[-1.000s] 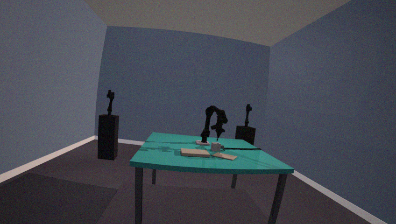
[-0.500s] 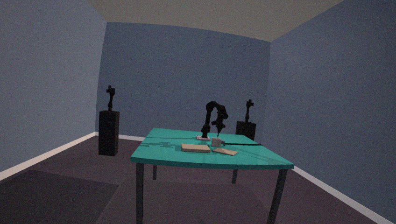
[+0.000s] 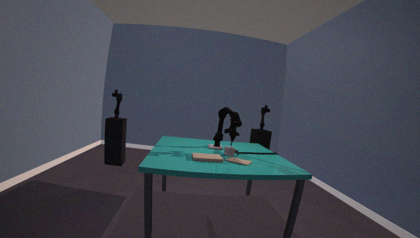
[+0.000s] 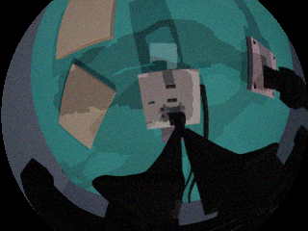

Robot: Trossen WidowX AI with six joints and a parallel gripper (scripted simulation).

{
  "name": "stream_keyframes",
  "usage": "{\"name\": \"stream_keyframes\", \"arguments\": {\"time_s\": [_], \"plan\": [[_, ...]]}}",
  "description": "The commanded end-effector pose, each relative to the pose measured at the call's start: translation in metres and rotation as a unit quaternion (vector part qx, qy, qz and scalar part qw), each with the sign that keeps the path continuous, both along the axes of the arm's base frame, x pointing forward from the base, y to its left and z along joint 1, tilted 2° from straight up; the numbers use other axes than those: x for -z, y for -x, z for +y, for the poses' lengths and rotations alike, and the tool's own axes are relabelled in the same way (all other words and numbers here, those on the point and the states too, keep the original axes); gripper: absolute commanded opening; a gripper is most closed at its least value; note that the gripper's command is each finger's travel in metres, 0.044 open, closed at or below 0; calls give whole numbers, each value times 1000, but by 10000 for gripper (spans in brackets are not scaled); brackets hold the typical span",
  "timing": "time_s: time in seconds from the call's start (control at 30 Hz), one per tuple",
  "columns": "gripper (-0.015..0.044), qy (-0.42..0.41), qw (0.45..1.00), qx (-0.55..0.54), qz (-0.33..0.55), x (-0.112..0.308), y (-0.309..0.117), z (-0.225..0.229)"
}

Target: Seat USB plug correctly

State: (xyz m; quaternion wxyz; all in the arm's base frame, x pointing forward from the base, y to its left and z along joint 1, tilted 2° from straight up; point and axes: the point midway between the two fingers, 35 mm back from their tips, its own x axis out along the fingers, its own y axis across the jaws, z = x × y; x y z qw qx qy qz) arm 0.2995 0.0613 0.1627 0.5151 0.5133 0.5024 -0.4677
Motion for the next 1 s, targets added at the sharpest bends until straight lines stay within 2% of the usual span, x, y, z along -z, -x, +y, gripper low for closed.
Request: {"name": "stream_keyframes", "arguments": {"time_s": [0.0, 0.97], "plan": [[0, -4, 1000, -2, -1, 0, 0, 1], [0, -15, 1000, -4, -1, 4, -1, 3]]}}
